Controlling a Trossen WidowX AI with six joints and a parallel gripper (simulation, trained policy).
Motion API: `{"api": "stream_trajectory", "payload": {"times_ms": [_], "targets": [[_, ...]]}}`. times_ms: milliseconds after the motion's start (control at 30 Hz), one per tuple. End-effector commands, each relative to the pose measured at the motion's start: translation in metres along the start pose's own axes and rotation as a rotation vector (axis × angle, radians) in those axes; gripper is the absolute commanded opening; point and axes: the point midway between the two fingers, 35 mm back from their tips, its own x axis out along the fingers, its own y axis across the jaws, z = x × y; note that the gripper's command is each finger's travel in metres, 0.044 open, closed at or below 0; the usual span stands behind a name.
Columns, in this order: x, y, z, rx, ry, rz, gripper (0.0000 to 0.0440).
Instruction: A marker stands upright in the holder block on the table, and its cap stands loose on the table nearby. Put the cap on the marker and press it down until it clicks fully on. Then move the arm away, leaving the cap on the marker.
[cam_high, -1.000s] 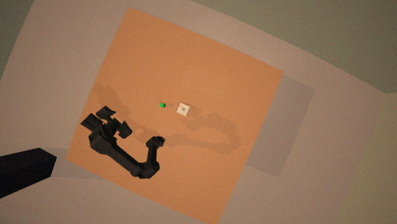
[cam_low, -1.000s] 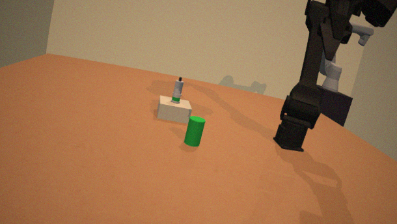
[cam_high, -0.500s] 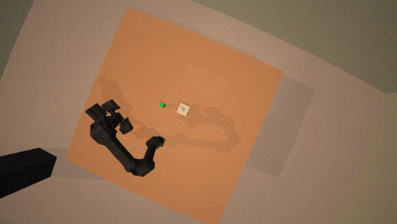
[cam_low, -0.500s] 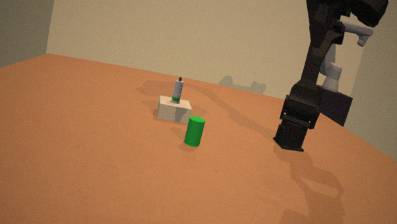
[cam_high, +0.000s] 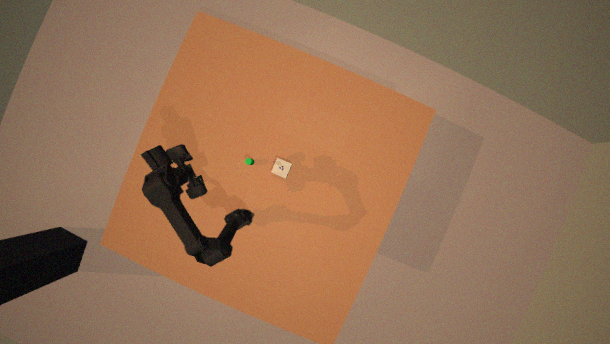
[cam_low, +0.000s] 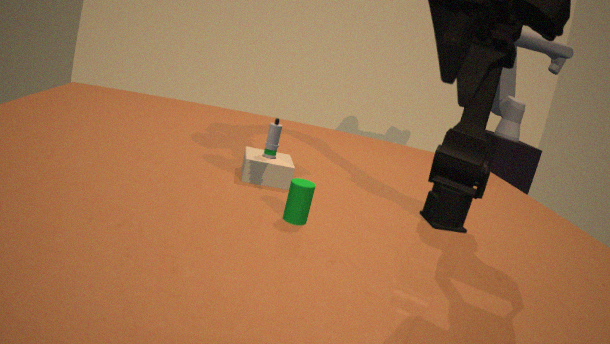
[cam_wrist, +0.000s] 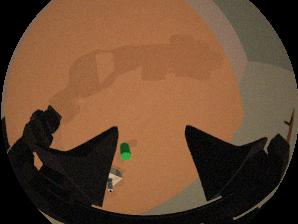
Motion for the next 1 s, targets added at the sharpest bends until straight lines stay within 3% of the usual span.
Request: {"api": "stream_trajectory", "payload": {"times_ms": [0, 967], "targets": [[0.007, -0.003, -0.006, 0.036, 0.0, 0.031, 0.0327], [0.037, -0.013, -0.07, 0.257, 0.032, 0.167, 0.0323]]}}
